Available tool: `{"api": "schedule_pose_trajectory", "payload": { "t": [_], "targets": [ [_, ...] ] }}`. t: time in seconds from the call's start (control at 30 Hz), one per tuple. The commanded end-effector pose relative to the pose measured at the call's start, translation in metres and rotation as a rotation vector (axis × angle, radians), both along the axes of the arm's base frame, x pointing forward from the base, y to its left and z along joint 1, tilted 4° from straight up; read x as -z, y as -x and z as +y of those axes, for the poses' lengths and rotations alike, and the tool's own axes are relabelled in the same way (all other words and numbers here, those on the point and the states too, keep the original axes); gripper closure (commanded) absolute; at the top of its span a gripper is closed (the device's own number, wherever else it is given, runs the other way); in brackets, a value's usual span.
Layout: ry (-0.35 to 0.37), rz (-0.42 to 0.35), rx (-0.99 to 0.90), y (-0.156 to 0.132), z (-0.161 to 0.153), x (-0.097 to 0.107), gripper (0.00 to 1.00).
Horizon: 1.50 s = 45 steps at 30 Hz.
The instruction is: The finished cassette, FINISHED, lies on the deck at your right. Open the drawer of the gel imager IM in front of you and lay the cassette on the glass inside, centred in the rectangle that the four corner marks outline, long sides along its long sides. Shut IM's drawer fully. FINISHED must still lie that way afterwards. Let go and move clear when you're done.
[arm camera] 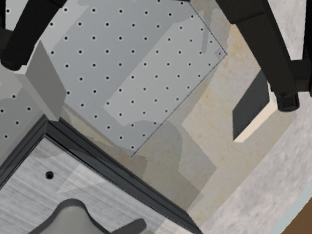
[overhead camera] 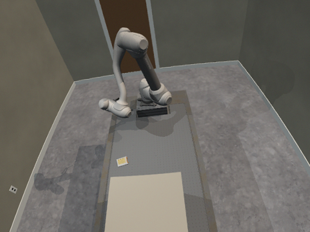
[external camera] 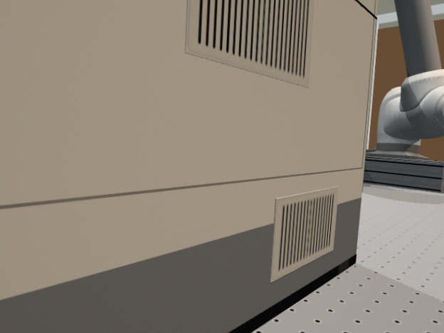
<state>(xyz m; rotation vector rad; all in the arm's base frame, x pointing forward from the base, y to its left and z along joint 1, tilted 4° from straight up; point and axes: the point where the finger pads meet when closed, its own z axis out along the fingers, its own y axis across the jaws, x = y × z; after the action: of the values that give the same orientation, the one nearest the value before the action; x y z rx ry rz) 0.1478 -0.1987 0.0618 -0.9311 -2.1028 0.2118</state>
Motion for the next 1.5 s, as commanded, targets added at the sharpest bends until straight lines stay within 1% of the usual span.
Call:
{"api": "schedule_pose_trajectory", "payload": {
  "t": [0.0, 0.53, 0.73, 0.77, 0.9, 0.93, 1.0, 1.03, 1.1, 1.23, 1.27, 1.3, 1.37, 1.4, 1.47],
  "targets": [
    [0.000, 0.000, 0.000, 0.000, 0.000, 0.000, 0.00],
    [0.000, 0.000, 0.000, 0.000, 0.000, 0.000, 0.00],
    [0.000, 0.000, 0.000, -0.002, 0.001, -0.030, 0.00],
    [0.016, -0.005, 0.029, -0.006, 0.004, -0.030, 0.00],
    [0.134, -0.024, 0.076, -0.024, 0.004, -0.021, 0.00],
    [0.134, -0.024, 0.076, -0.028, 0.004, -0.019, 0.00],
    [0.190, -0.036, 0.111, -0.038, 0.005, -0.017, 0.00],
    [0.198, -0.038, 0.117, -0.043, 0.006, -0.016, 0.00],
    [0.198, -0.038, 0.117, -0.043, 0.006, -0.016, 0.00],
    [0.306, -0.066, 0.191, -0.062, 0.010, -0.012, 0.00],
    [0.321, -0.070, 0.203, -0.067, 0.011, -0.011, 0.00],
    [0.321, -0.070, 0.203, -0.072, 0.012, -0.010, 0.00],
    [0.373, -0.086, 0.242, -0.081, 0.014, -0.008, 0.00],
    [0.380, -0.088, 0.248, -0.086, 0.016, -0.007, 0.00],
    [0.430, -0.104, 0.290, -0.095, 0.019, -0.006, 0.00]
  ]
}}
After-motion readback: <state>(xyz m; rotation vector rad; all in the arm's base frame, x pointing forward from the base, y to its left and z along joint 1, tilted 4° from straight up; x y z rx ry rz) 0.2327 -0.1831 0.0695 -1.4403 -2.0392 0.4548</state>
